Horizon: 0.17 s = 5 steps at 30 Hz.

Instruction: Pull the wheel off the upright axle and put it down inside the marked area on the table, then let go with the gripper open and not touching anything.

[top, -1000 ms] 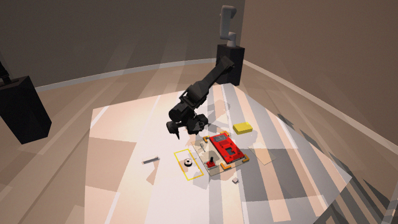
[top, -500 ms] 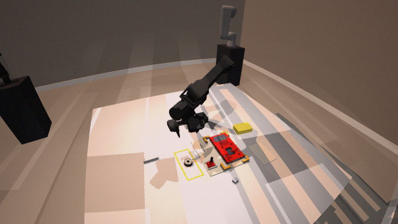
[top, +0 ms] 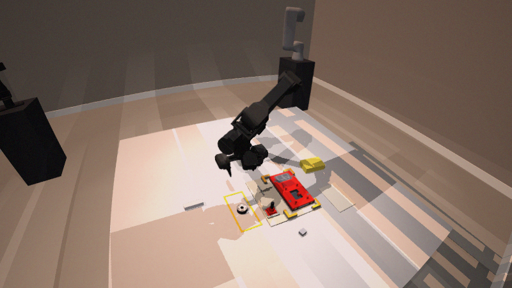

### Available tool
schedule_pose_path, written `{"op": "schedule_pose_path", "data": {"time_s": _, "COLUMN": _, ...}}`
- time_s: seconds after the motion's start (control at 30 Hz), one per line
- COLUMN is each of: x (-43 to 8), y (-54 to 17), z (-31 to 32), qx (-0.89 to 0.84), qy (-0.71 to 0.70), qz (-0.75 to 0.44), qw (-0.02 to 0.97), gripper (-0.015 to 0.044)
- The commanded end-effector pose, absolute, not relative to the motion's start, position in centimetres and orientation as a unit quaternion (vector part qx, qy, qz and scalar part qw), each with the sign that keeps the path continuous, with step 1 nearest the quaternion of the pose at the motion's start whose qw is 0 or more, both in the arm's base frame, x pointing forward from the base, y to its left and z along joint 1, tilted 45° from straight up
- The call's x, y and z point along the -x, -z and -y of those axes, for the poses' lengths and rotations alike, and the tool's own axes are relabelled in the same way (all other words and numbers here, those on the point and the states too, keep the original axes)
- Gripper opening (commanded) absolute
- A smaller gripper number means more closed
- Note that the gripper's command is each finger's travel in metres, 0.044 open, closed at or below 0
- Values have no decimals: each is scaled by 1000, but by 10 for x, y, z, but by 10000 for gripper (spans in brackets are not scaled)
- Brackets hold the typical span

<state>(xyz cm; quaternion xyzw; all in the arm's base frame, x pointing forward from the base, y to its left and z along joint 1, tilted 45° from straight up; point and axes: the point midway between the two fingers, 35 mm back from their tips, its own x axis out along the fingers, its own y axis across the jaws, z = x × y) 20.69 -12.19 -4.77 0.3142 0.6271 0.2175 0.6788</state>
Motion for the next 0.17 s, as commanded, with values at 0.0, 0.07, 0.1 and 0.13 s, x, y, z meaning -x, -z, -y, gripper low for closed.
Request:
{"op": "schedule_pose_path", "data": {"time_s": 0.0, "x": -206, "y": 47, "z": 122, "qx": -310, "qy": -218, "qz": -628, "qw": 679, "gripper": 440}}
{"op": "schedule_pose_path", "data": {"time_s": 0.07, "x": -206, "y": 47, "z": 122, "qx": -310, "qy": -218, "qz": -628, "qw": 679, "gripper": 440}}
{"op": "schedule_pose_path", "data": {"time_s": 0.1, "x": -206, "y": 47, "z": 122, "qx": -310, "qy": -218, "qz": -628, "qw": 679, "gripper": 440}}
{"op": "schedule_pose_path", "data": {"time_s": 0.13, "x": -206, "y": 47, "z": 122, "qx": -310, "qy": -218, "qz": -628, "qw": 679, "gripper": 440}}
